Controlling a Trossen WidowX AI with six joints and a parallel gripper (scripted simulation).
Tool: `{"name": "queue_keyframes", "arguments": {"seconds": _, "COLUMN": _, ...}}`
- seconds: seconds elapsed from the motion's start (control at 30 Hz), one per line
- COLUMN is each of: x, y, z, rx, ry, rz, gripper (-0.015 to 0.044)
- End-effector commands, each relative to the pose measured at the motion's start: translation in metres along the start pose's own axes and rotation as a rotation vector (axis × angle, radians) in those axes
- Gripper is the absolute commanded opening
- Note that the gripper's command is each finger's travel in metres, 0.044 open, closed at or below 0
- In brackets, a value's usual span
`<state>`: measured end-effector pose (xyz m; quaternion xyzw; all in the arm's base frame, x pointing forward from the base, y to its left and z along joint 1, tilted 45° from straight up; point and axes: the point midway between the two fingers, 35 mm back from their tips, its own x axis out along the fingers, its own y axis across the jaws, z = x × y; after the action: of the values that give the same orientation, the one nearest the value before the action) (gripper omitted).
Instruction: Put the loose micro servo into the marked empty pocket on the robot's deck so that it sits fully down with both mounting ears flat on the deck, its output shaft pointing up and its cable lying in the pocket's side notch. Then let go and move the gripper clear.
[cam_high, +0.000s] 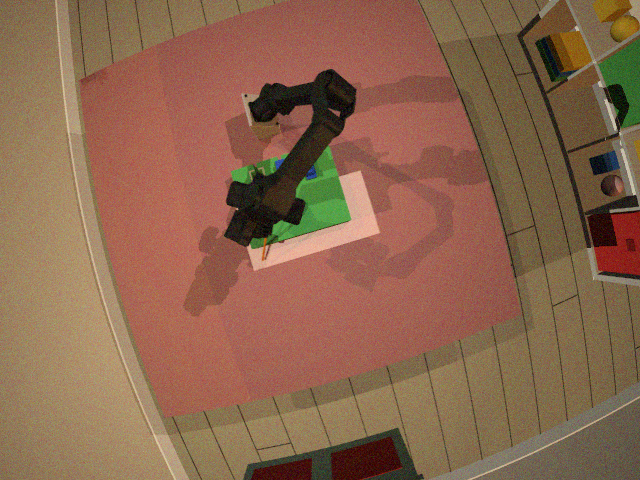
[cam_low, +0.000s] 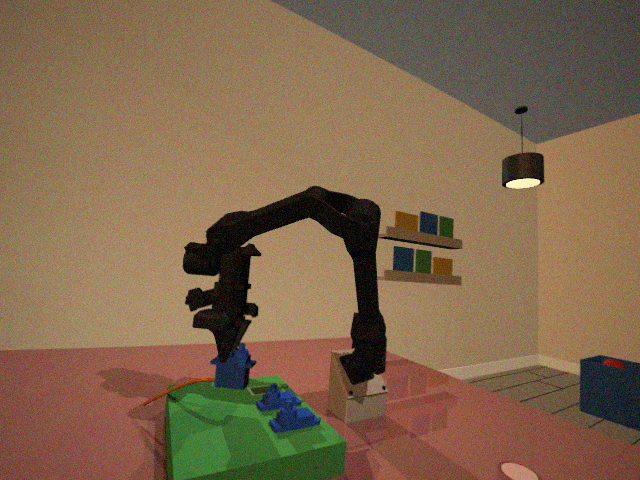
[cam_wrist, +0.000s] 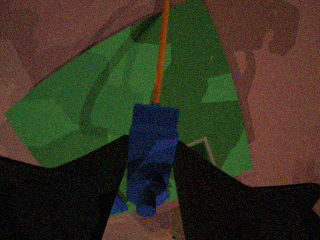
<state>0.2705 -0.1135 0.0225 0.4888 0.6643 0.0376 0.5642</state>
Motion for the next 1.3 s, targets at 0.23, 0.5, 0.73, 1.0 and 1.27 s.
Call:
{"name": "queue_keyframes", "arguments": {"seconds": 0.23, "x": -0.0017, "y": -0.0185, "z": 0.0121, "rx": 0.05, "ry": -0.007, "rz": -0.005, "gripper": 0.0}}
{"name": "queue_keyframes", "arguments": {"seconds": 0.5, "x": -0.0017, "y": -0.0185, "z": 0.0121, "rx": 0.318, "ry": -0.008, "rz": -0.004, "gripper": 0.0}}
{"name": "queue_keyframes", "arguments": {"seconds": 0.73, "x": -0.0017, "y": -0.0185, "z": 0.0121, "rx": 0.559, "ry": -0.009, "rz": -0.003, "gripper": 0.0}}
{"name": "queue_keyframes", "arguments": {"seconds": 1.0, "x": -0.0017, "y": -0.0185, "z": 0.0121, "rx": 0.835, "ry": -0.009, "rz": -0.002, "gripper": 0.0}}
{"name": "queue_keyframes", "arguments": {"seconds": 1.27, "x": -0.0017, "y": -0.0185, "z": 0.0121, "rx": 1.11, "ry": -0.01, "rz": -0.001, "gripper": 0.0}}
